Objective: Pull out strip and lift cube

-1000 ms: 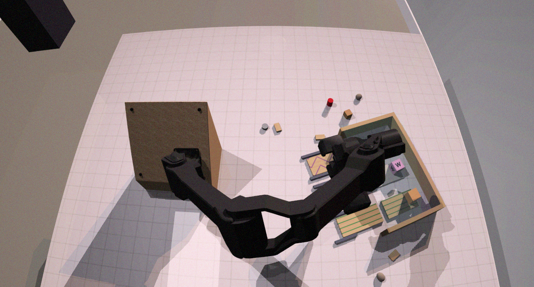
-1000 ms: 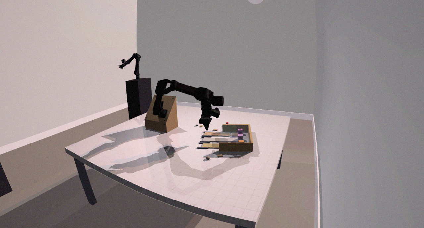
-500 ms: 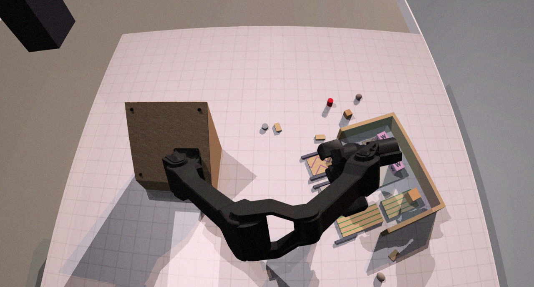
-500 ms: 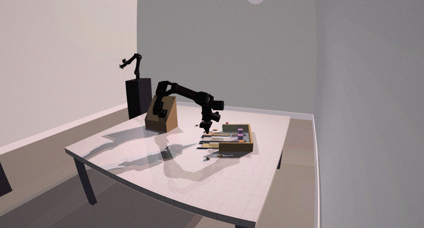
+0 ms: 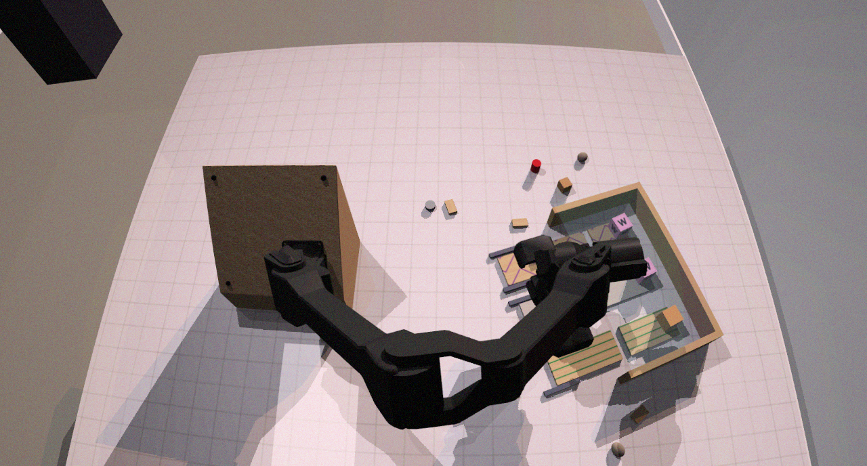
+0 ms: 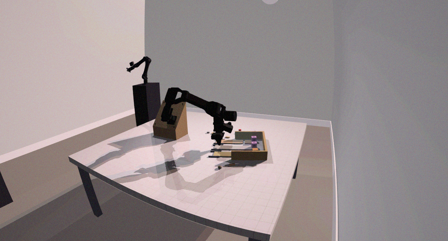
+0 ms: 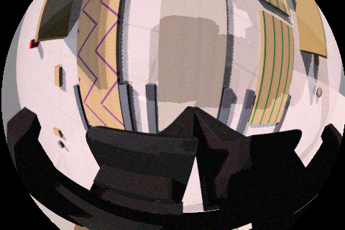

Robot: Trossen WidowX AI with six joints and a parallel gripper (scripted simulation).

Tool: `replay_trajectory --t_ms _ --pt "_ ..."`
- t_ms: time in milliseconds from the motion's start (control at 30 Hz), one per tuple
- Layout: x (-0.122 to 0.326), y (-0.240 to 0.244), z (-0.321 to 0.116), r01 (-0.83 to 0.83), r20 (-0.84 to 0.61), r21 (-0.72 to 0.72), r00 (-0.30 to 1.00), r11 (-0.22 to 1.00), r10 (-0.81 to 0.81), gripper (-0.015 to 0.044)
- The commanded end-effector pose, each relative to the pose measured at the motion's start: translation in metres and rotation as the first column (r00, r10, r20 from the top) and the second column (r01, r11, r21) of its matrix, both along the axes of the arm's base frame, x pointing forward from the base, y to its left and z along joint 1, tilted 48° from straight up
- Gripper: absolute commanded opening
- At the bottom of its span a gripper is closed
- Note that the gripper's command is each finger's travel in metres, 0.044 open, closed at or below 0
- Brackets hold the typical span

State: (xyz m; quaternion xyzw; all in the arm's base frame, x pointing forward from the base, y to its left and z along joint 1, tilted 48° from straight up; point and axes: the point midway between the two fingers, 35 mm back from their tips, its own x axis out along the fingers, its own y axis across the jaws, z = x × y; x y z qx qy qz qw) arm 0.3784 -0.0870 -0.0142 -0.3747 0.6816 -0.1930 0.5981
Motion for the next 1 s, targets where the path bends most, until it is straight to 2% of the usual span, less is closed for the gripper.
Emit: replay_trajectory --t_ms 0,967 --pt "-0.0021 -0.0063 -0.0072 -0.002 -0.013 -0.007 1.000 1.000 0.002 0.0000" --pt "-0.0021 -0.0087 -0.0091 -0.002 -0.013 -0.007 1.000 1.000 0.002 0.0000"
